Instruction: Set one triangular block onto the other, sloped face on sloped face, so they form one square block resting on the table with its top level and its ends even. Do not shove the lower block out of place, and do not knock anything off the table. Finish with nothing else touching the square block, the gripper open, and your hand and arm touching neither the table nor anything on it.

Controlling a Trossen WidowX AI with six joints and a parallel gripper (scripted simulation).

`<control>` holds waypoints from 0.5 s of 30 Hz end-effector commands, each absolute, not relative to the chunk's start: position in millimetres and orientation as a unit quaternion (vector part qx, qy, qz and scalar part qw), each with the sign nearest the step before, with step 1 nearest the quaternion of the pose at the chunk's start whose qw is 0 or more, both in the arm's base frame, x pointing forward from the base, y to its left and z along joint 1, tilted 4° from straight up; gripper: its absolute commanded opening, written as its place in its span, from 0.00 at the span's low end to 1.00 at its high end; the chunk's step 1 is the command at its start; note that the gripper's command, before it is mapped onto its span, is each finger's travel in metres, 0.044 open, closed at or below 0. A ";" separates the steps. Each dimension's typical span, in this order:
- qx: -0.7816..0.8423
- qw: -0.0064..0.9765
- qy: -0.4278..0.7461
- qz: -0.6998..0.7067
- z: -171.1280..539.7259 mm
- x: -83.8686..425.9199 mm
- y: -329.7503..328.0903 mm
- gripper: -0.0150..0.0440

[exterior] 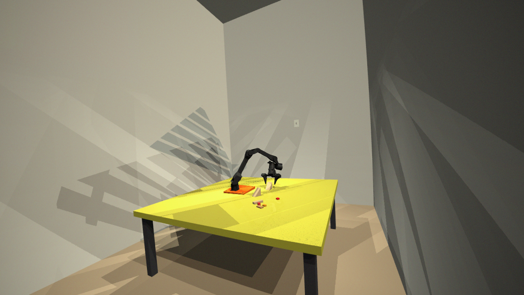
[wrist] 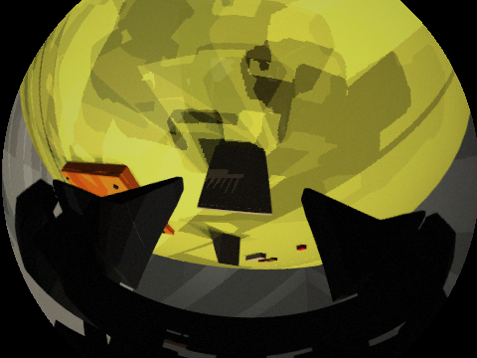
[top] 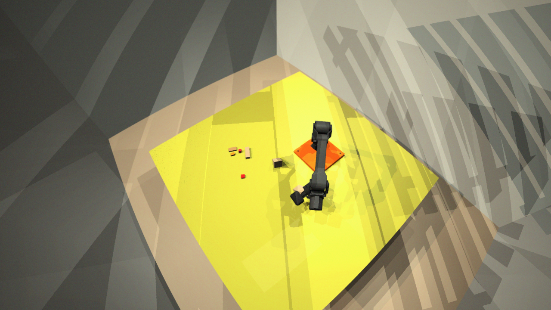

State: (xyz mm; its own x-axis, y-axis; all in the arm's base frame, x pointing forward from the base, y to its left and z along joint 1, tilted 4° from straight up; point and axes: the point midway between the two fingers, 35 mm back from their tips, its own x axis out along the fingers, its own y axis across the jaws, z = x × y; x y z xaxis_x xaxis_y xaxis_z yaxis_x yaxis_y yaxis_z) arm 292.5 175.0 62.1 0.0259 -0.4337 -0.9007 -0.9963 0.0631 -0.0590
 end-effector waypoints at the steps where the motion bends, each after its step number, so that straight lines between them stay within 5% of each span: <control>1: -0.592 0.402 0.608 0.345 54.8 291.2 170.6 1.00; 15: -0.591 0.400 0.612 0.341 34.7 288.1 159.6 1.00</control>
State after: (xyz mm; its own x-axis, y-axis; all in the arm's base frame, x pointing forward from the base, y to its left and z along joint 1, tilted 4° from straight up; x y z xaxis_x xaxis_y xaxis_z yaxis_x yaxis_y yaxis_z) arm 289.7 163.6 40.3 0.0216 -0.4434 -0.8961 -0.9957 0.0716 -0.0595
